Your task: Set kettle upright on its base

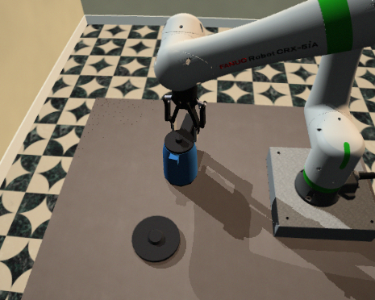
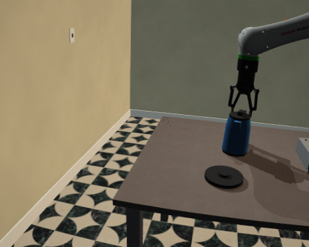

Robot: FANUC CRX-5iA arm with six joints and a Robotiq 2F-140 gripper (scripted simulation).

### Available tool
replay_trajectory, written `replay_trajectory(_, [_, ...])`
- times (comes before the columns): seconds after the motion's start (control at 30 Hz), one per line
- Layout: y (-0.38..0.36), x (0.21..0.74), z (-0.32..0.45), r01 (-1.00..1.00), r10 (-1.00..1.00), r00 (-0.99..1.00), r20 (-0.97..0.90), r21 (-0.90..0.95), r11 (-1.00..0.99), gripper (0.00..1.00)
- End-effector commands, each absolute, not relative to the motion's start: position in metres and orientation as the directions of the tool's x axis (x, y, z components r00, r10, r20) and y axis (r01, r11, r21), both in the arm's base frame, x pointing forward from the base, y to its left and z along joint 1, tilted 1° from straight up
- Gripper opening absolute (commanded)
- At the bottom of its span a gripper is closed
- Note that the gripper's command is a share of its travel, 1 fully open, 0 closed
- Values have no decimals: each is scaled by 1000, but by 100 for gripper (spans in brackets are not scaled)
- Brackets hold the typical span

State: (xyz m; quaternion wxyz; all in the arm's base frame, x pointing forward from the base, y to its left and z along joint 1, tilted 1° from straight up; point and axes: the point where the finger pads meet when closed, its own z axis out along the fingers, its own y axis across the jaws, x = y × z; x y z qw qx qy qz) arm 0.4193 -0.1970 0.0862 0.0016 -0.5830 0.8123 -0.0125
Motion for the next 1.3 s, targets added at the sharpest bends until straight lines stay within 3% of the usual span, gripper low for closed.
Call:
replay_trajectory(0.0, [-197, 419, 86, -947, -947, -320, 12, -23, 320, 47])
replay_trajectory(0.47, [-197, 419, 86, -947, -947, -320, 12, -23, 320, 47])
replay_trajectory(0.5, [-197, 419, 86, -947, -947, -320, 12, -23, 320, 0])
replay_trajectory(1.27, [-197, 419, 86, -947, -947, -320, 12, -23, 320, 0])
